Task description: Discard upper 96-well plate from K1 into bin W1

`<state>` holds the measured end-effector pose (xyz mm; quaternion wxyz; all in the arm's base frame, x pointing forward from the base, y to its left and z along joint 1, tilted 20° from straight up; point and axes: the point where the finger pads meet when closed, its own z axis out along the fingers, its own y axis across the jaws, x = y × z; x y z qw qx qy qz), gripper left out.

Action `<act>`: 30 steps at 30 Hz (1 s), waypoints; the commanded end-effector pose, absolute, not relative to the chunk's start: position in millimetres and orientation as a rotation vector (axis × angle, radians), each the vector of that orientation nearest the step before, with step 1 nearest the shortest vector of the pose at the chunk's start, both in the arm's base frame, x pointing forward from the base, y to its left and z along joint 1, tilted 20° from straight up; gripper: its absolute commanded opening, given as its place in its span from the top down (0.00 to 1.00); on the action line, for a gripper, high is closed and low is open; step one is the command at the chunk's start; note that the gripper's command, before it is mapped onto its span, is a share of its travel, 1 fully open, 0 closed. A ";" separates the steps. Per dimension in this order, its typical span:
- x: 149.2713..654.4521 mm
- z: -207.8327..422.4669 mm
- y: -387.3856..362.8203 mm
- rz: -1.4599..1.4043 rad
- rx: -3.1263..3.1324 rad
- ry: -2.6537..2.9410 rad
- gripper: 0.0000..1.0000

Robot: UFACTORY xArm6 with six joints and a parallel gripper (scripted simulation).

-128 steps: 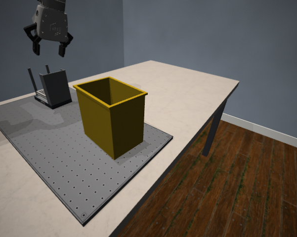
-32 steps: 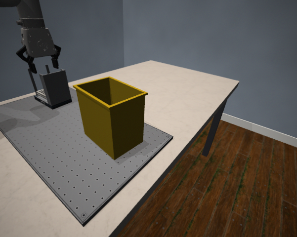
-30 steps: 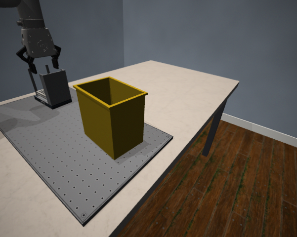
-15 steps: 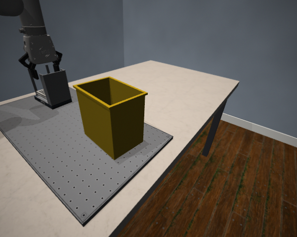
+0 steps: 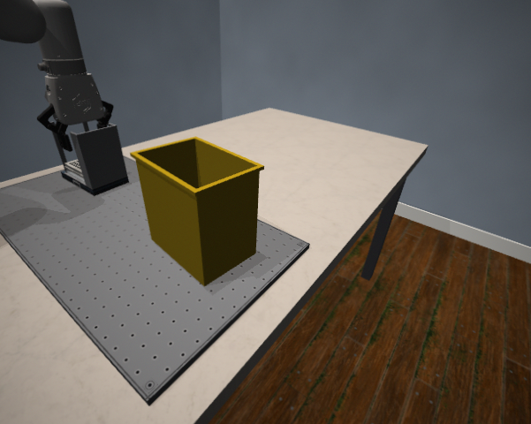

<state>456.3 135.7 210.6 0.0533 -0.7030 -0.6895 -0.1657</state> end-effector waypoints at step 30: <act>463.5 176.7 147.2 -0.509 -2.138 -2.097 0.00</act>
